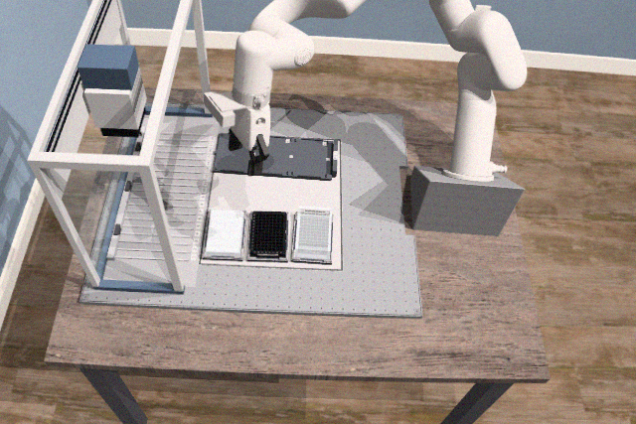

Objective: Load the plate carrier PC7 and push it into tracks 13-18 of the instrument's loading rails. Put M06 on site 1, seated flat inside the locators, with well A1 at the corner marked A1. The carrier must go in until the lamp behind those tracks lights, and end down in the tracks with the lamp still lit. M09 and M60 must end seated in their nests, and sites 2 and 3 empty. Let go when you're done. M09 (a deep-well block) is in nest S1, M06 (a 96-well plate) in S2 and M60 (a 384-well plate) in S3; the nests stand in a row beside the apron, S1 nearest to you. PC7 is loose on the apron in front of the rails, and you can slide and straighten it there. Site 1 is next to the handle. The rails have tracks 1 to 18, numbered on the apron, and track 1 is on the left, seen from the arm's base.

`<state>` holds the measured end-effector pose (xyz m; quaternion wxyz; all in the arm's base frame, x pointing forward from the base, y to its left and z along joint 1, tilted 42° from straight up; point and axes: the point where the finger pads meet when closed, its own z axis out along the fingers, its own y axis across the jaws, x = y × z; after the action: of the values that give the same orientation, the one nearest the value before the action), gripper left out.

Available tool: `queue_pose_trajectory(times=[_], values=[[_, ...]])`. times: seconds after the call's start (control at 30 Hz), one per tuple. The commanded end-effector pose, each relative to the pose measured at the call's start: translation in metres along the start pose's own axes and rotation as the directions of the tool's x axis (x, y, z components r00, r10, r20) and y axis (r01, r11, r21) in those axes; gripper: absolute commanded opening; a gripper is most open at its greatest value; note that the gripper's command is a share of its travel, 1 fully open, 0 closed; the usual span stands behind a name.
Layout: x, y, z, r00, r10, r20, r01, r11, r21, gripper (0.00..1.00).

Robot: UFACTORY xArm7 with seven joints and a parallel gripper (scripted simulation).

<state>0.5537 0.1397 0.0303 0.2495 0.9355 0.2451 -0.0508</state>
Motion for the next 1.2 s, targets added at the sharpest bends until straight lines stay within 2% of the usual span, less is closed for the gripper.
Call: queue_pose_trajectory(times=[0.0,0.53,0.83,0.87,1.03,1.1,1.17], values=[[0.001,-0.001,-0.002,1.0,-0.001,-0.005,0.001,1.0,0.001,1.0],[0.001,-0.001,-0.002,1.0,-0.001,-0.005,0.001,1.0,0.001,1.0],[-0.012,-0.008,0.039,0.956,-0.286,0.064,0.288,0.957,-0.024,1.0],[-0.013,-0.008,0.039,0.95,-0.305,0.069,0.307,0.951,-0.024,1.0],[-0.022,-0.013,0.062,0.885,-0.452,0.111,0.457,0.889,-0.018,1.0],[-0.022,-0.013,0.062,0.885,-0.452,0.111,0.457,0.889,-0.018,1.0],[-0.026,-0.014,0.071,0.852,-0.508,0.127,0.513,0.858,-0.012,1.0]])
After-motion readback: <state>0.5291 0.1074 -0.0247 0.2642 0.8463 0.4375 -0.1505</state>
